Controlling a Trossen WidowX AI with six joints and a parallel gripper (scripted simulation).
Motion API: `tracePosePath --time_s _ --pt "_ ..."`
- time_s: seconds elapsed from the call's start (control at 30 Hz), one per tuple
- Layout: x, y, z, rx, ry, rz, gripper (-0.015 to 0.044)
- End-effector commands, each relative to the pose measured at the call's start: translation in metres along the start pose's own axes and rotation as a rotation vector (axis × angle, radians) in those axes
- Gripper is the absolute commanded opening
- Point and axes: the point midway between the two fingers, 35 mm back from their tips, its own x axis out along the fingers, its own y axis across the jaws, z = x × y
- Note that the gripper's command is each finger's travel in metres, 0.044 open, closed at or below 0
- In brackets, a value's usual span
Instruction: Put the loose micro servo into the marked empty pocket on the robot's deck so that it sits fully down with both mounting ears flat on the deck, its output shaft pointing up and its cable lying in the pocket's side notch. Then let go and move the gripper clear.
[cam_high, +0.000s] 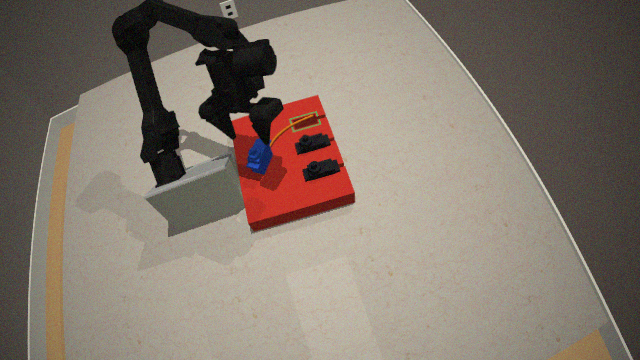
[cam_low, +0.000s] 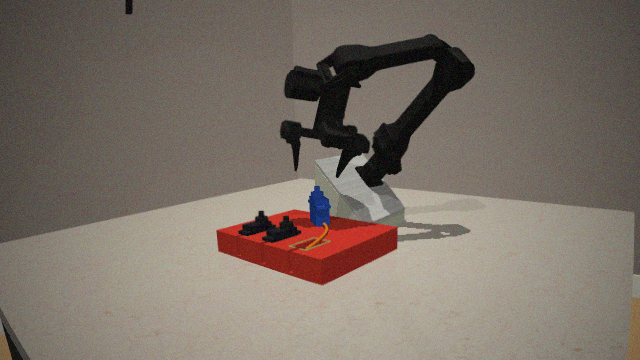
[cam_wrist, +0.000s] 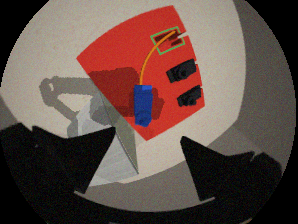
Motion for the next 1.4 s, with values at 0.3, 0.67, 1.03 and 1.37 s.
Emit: tracePosePath --time_s 0.3,0.67,1.03,1.37 --pt "0.009 -0.001 0.02 -0.119 -0.238 0.207 0.044" --pt "0.033 0.005 0.026 -0.119 -0.239 0.207 0.044" --pt "0.044 0.007 0.029 -0.119 -0.239 0.207 0.044" --pt "0.052 0.009 0.031 -0.119 -0.239 0.207 0.0361"
